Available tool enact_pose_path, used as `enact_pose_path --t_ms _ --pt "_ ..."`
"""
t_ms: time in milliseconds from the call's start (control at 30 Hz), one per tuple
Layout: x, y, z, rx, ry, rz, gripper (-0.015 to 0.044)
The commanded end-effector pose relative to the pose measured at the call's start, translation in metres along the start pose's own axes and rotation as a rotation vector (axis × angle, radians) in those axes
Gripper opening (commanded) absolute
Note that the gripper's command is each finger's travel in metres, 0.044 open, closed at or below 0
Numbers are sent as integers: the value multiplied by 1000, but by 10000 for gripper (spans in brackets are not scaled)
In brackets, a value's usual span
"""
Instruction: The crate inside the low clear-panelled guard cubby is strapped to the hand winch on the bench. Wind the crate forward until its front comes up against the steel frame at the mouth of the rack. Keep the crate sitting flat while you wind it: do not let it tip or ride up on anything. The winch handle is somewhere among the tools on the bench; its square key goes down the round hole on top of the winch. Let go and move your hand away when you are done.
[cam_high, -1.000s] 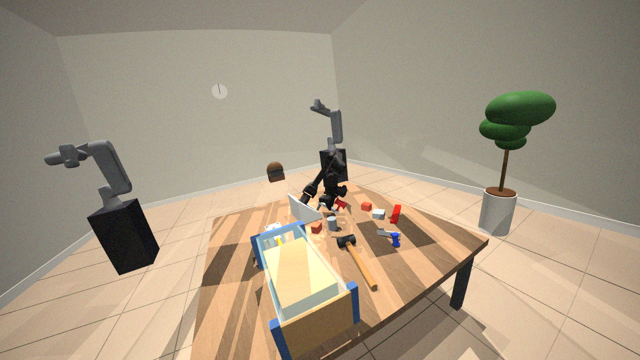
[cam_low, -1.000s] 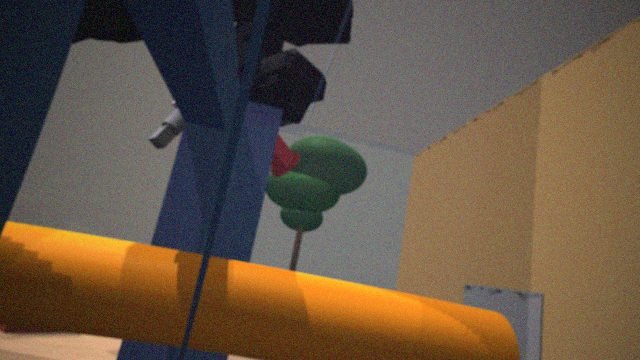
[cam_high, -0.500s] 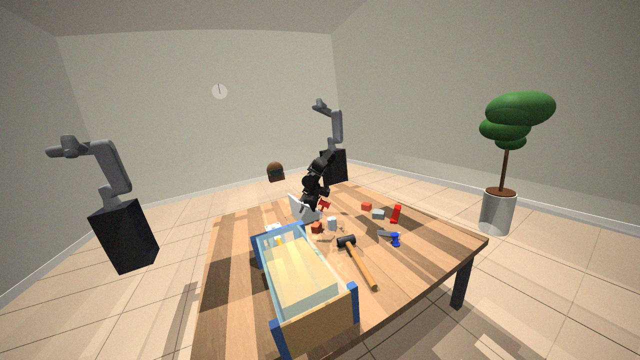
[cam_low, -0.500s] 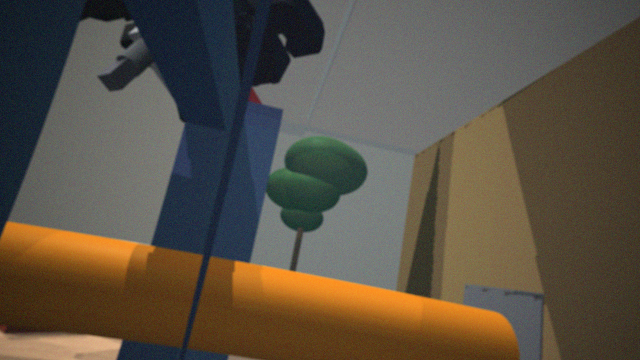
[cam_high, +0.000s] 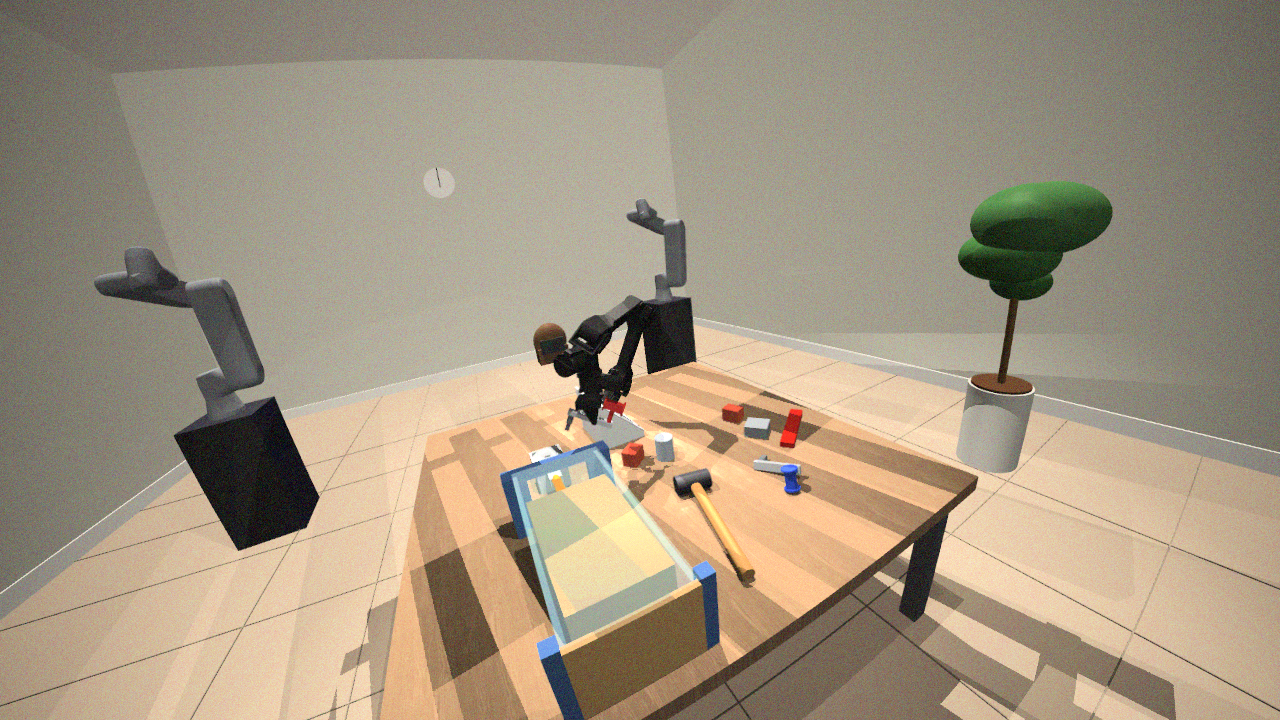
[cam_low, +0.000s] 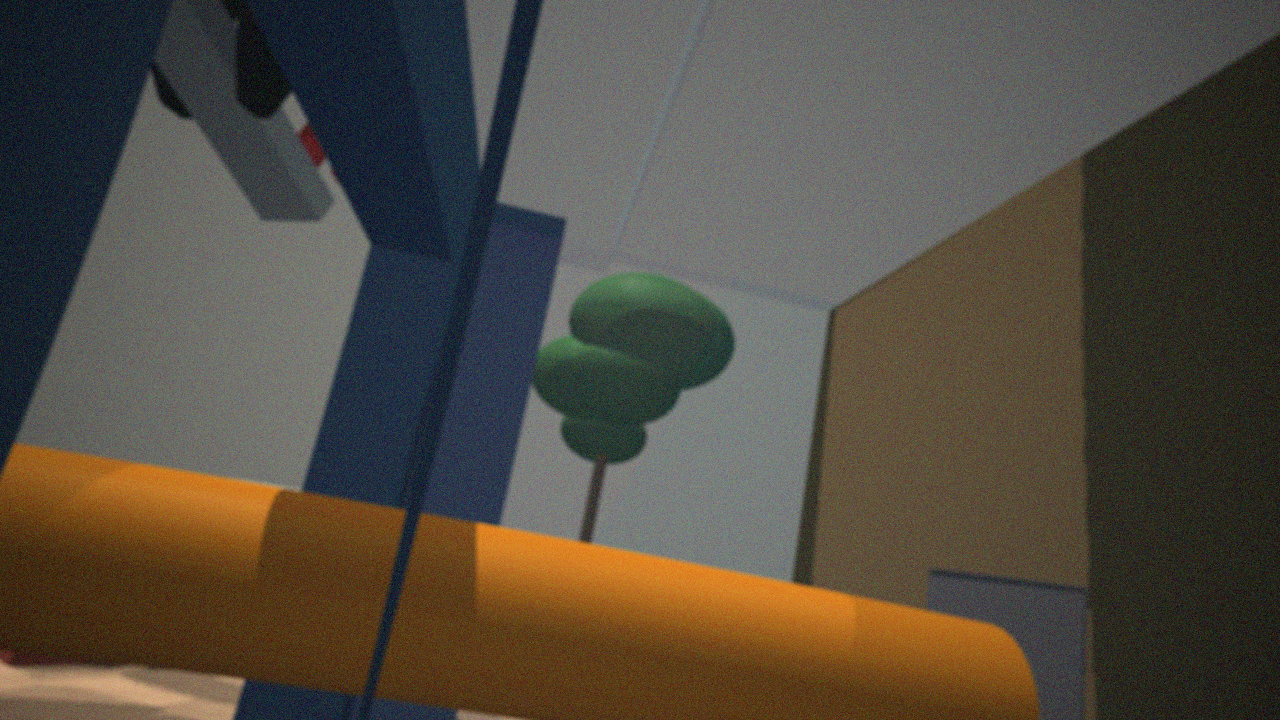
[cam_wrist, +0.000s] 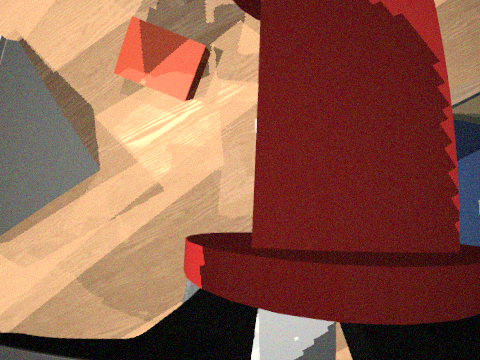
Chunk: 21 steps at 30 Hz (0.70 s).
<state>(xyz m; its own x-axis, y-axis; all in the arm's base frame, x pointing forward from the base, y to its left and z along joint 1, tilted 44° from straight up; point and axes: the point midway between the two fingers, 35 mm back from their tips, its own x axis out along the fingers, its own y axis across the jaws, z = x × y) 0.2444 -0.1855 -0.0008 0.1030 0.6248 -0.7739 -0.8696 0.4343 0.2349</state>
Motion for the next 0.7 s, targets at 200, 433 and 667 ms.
enact_pose_path --t_ms 200,433,667 --pt "3 16 -53 -184 -46 -1 0" --pt "5 30 -83 -318 -102 5 0" --pt "5 40 -103 -410 -191 31 0"
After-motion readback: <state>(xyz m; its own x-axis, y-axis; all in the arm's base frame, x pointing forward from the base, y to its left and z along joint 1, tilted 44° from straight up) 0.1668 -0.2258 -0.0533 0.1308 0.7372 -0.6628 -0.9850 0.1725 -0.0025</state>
